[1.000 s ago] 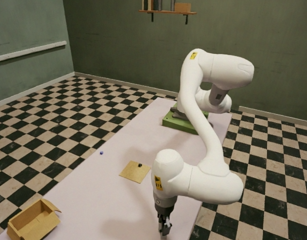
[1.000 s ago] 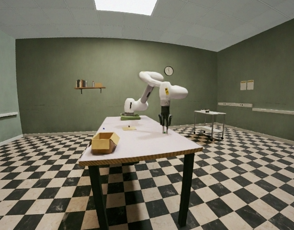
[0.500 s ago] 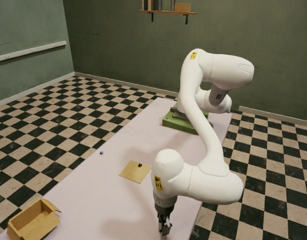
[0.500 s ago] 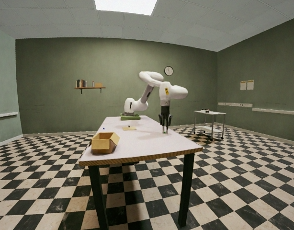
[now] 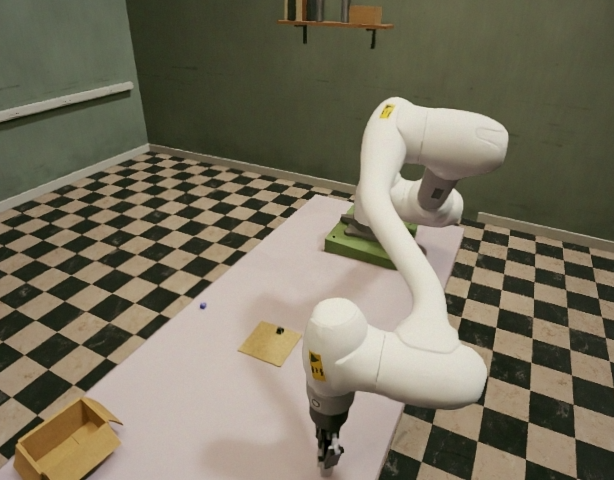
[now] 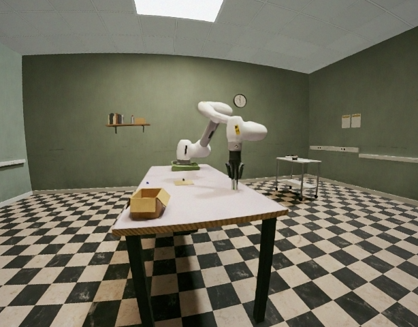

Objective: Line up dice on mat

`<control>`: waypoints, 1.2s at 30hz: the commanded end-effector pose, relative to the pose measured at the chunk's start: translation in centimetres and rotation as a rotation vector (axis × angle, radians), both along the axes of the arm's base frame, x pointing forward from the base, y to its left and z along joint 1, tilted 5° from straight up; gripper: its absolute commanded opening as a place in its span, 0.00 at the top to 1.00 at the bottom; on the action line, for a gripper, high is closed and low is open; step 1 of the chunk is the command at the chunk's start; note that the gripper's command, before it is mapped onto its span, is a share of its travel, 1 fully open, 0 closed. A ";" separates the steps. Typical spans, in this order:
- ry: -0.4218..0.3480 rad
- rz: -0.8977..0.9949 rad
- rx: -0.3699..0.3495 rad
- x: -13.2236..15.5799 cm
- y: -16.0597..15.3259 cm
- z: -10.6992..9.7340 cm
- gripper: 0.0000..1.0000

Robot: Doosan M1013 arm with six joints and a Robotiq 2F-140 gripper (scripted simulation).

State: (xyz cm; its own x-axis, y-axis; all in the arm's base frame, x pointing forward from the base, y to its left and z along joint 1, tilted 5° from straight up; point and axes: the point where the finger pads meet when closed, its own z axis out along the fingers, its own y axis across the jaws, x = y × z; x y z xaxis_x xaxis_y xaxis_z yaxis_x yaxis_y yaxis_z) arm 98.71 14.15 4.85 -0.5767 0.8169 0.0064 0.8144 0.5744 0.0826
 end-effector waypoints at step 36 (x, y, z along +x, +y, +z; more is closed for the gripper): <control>-0.002 0.000 0.001 -0.1 -0.1 1.6 0.84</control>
State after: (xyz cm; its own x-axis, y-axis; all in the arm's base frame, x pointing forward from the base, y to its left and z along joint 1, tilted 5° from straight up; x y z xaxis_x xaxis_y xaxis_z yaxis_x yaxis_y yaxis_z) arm 98.63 14.12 5.44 -0.5769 0.8168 0.0069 0.8144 0.5745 0.0820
